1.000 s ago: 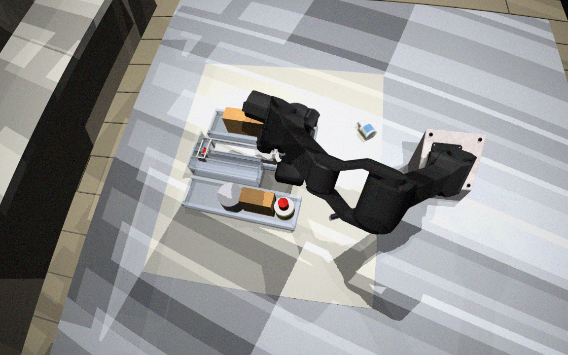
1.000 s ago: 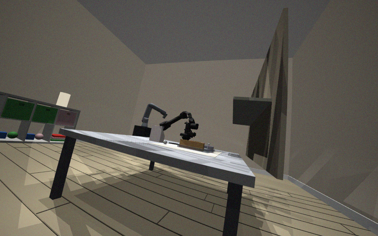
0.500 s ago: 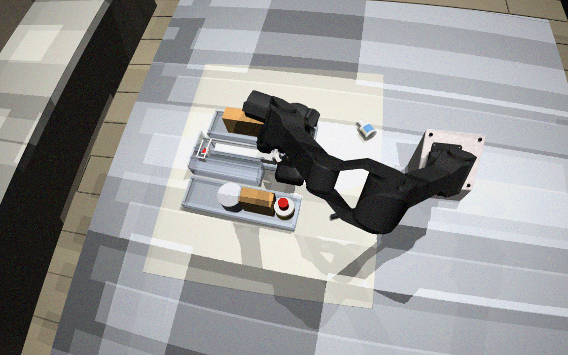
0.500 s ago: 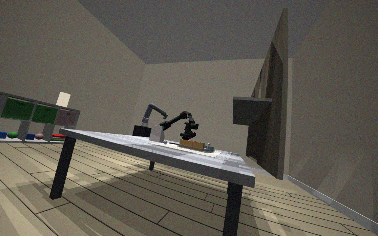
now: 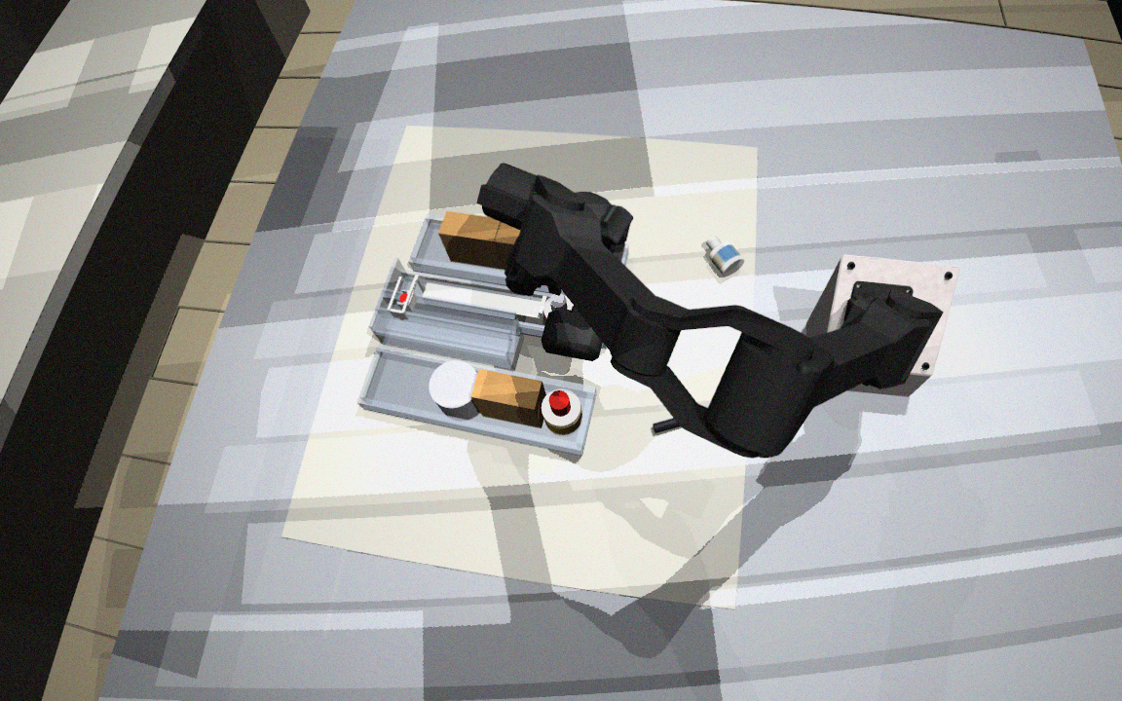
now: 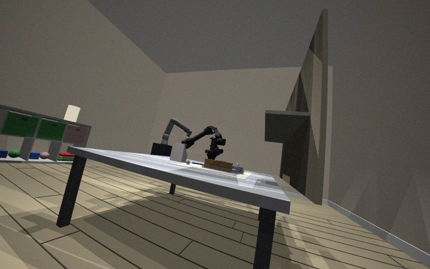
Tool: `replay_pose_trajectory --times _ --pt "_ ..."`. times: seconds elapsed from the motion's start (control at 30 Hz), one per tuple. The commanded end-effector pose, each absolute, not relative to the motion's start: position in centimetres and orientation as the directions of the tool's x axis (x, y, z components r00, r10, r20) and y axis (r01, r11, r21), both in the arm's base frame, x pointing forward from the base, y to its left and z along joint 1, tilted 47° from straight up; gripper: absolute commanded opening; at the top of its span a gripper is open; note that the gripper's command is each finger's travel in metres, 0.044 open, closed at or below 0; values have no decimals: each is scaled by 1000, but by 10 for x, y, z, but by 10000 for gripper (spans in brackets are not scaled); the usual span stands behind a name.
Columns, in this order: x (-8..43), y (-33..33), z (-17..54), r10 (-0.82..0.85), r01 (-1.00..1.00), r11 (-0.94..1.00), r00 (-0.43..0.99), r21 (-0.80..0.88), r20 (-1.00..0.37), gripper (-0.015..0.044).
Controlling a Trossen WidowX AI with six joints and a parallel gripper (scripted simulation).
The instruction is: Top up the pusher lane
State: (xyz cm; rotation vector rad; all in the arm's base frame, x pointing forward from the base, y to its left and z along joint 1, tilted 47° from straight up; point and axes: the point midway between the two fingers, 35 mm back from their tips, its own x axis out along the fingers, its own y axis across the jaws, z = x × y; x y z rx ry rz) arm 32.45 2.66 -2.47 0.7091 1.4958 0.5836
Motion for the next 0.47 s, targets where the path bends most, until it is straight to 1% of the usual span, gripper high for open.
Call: replay_pose_trajectory --times 0.0,0.43 --pt "324 25 -23 731 75 679 10 730 -682 287" --pt "284 25 -21 731 77 680 9 729 -682 287"
